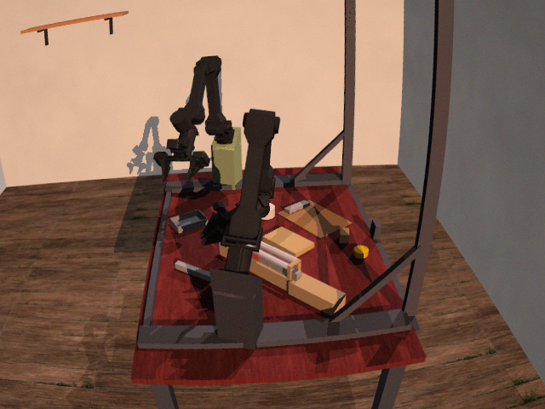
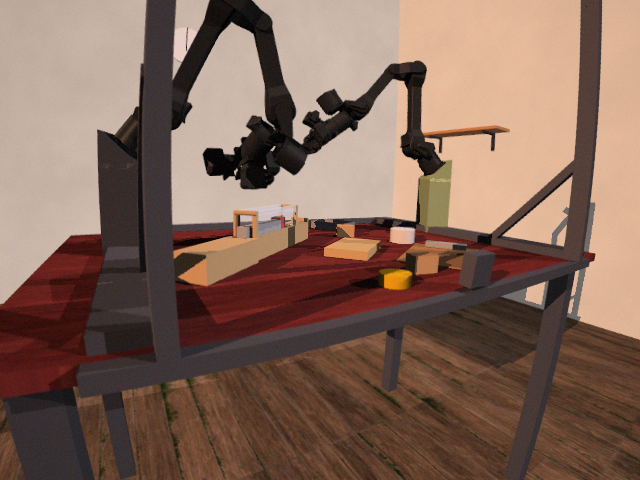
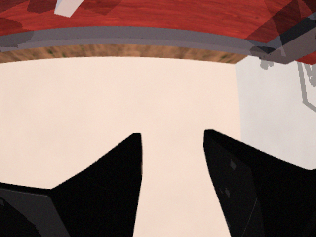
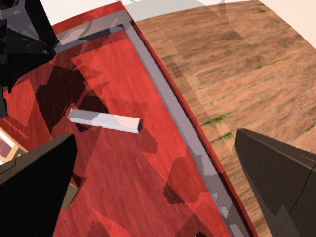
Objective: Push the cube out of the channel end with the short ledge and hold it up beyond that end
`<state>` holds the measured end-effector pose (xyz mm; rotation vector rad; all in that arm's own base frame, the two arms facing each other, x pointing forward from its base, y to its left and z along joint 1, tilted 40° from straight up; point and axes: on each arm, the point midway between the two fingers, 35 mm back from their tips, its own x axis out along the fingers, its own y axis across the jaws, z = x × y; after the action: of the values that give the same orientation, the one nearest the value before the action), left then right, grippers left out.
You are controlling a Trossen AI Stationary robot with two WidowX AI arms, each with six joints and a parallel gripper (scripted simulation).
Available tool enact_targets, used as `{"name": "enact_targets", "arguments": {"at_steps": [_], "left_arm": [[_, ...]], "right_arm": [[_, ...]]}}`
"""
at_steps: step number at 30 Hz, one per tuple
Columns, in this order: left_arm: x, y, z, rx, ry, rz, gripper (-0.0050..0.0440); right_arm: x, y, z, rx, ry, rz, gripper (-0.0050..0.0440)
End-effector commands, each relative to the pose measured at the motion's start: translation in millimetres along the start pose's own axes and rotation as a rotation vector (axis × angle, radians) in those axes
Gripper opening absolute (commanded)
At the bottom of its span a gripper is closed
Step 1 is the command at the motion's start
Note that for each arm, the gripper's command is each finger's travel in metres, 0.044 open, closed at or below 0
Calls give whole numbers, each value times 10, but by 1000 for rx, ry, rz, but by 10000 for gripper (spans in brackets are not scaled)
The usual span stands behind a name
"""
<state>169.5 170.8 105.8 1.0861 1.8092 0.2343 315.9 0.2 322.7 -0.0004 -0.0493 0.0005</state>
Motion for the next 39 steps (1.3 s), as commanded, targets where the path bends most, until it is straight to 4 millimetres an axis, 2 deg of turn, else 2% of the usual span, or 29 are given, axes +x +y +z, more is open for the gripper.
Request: {"name": "enact_targets", "arguments": {"at_steps": [1,2,4,8,10,13,21,25,27,28,35,36,37,39], "left_arm": [[175,29,-252,-88,66,-50,150],[214,21,-311,-107,83,-65,150],[289,12,-97,-294,-24,-142,150],[436,-1,18,-535,-87,-241,150],[436,-1,18,-535,-87,-241,150],[525,5,76,-760,-141,-345,150],[777,112,197,-1199,-225,-549,150],[935,197,144,-1422,-262,-640,150],[935,197,144,-1422,-262,-640,150],[905,205,216,-1541,-287,-725,150],[1092,410,132,-1892,-381,-935,150],[1061,453,189,-1914,-435,-986,150],[978,493,328,-1941,-442,-1050,150],[941,570,399,-2017,-468,-1148,150]], "right_arm": [[-35,-2,110,1,-30,-1,400],[-35,-2,110,1,-30,-1,400],[-35,-2,110,1,-30,-1,400],[-35,-2,110,1,-30,-1,400],[-35,-2,110,1,-30,-1,400],[-35,-2,110,1,-30,-1,400],[-35,-2,110,1,-30,-1,400],[-35,-2,110,1,-30,-1,400],[-35,-2,110,1,-30,-1,400],[-35,-2,110,1,-30,-1,400],[-35,-2,110,1,-30,-1,400],[-35,-2,110,1,-30,-1,400],[-35,-2,110,1,-30,-1,400],[-35,-2,110,1,-30,-1,400]]}}
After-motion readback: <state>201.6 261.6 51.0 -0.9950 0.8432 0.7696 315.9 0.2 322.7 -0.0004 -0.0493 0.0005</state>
